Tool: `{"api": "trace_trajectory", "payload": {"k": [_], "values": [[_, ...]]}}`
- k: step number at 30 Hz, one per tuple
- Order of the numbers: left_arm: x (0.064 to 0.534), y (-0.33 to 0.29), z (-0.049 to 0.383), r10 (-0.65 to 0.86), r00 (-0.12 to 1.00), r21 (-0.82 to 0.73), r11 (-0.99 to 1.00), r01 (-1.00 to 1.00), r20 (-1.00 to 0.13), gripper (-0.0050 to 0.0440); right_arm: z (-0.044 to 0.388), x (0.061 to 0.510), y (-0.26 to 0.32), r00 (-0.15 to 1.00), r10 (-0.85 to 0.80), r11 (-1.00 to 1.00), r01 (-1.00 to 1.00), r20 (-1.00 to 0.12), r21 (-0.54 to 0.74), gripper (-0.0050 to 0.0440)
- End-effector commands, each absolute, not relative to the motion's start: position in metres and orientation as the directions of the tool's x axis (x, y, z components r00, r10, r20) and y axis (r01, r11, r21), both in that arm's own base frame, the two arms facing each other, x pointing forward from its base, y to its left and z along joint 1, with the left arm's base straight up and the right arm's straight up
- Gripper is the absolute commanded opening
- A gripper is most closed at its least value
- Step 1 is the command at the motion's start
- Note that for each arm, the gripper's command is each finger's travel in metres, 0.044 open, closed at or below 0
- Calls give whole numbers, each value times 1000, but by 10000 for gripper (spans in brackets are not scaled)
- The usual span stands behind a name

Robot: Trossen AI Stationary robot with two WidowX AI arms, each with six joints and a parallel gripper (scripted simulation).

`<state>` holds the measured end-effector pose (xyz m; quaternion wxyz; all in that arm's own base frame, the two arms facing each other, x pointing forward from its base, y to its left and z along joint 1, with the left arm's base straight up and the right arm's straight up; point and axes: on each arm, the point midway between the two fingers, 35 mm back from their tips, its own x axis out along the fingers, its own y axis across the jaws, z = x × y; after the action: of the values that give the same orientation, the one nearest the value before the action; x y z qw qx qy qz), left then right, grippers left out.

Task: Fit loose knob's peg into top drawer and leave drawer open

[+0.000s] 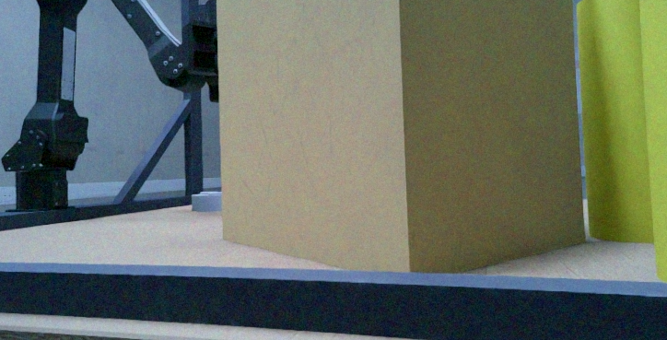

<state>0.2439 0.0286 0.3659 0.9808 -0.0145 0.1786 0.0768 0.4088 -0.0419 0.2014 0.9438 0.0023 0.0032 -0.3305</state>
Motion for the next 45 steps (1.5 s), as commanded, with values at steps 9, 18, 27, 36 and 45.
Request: {"api": "trace_trajectory", "payload": {"k": [9,18,27,36,45], "values": [[258,32,365,150,928,1,987,-159,-340,240,215,420,-50,776,-631,775,629,17,54,80],[268,34,361,150,929,1,987,-159,-339,240,218,425,-55,779,-627,778,626,15,47,80],[277,36,358,150,929,1,987,-159,-338,240,216,430,-58,781,-624,781,623,6,34,80],[287,37,356,150,930,1,987,-159,-335,240,218,433,-61,786,-618,785,618,-14,36,80],[293,38,355,151,931,0,987,-159,-332,240,223,432,-62,789,-614,788,614,-19,42,80]]}}
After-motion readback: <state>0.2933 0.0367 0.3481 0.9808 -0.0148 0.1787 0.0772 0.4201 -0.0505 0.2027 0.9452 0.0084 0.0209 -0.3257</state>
